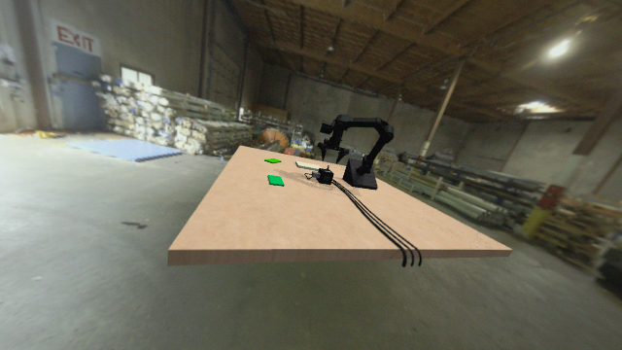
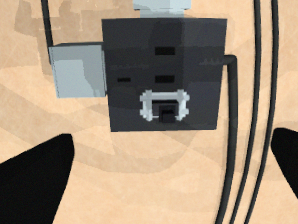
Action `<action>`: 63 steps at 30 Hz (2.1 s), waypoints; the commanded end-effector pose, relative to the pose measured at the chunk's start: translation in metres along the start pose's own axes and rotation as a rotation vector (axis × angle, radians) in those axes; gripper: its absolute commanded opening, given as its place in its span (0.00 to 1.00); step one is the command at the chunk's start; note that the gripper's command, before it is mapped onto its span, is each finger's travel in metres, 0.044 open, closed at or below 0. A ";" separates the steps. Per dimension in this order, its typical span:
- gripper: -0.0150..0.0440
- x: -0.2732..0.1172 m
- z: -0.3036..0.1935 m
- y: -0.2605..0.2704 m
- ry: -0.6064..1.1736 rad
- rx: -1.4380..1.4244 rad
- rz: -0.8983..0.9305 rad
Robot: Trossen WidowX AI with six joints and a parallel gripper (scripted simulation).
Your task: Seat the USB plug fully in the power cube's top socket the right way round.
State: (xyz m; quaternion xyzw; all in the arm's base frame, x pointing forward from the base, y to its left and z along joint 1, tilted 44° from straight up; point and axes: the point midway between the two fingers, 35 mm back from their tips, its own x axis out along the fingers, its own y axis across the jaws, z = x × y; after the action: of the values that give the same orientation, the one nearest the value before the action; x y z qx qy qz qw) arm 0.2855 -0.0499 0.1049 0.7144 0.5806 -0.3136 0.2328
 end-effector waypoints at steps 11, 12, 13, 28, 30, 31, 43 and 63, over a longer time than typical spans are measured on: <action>1.00 0.012 0.001 0.001 -0.004 0.003 0.001; 1.00 0.013 0.001 0.001 -0.004 0.003 0.001; 1.00 0.014 0.001 0.001 -0.004 0.003 0.001; 1.00 0.028 0.001 0.001 -0.004 0.003 0.001; 0.91 0.026 0.000 0.001 -0.007 -0.003 -0.001; 0.87 0.026 0.000 0.001 -0.007 -0.003 -0.001; 0.33 0.026 0.000 0.001 -0.007 -0.003 -0.001; 0.25 0.027 0.000 0.001 -0.007 -0.001 -0.002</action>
State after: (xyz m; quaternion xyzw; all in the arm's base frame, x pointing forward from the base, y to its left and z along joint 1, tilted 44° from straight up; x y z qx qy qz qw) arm 0.2898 -0.0323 0.0855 0.7128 0.5805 -0.3159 0.2349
